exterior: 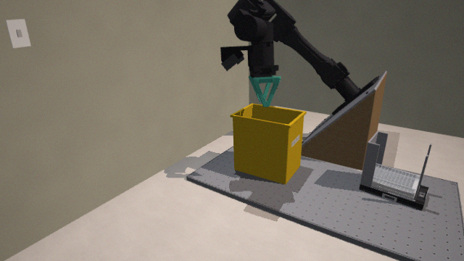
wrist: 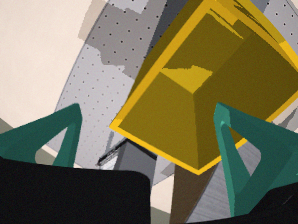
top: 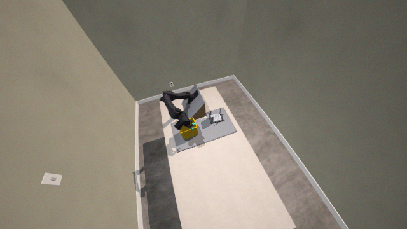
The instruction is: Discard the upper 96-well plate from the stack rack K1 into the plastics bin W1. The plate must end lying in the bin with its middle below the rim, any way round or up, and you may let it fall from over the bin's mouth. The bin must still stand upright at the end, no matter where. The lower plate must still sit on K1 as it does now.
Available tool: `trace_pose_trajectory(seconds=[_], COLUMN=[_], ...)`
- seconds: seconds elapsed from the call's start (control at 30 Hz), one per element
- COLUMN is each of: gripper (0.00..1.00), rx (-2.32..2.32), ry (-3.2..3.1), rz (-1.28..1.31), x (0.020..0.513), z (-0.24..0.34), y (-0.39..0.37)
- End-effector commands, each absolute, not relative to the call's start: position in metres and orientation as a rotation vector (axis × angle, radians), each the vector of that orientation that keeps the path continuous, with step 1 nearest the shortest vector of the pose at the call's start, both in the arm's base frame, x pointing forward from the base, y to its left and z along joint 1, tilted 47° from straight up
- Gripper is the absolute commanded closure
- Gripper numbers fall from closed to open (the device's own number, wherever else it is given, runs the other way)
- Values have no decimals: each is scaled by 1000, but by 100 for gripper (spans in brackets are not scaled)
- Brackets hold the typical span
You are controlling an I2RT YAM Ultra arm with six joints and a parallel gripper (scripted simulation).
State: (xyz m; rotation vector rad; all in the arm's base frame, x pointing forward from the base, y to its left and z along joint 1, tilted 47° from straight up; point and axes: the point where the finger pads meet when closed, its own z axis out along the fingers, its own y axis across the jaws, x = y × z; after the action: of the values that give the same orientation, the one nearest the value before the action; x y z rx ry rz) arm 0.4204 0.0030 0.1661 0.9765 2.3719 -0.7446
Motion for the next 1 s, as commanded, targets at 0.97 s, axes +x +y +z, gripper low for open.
trace_pose_trajectory(seconds=[0.97], gripper=[0], rx=[-11], ry=[2788], rz=[-968], x=[404], z=[85], y=[98])
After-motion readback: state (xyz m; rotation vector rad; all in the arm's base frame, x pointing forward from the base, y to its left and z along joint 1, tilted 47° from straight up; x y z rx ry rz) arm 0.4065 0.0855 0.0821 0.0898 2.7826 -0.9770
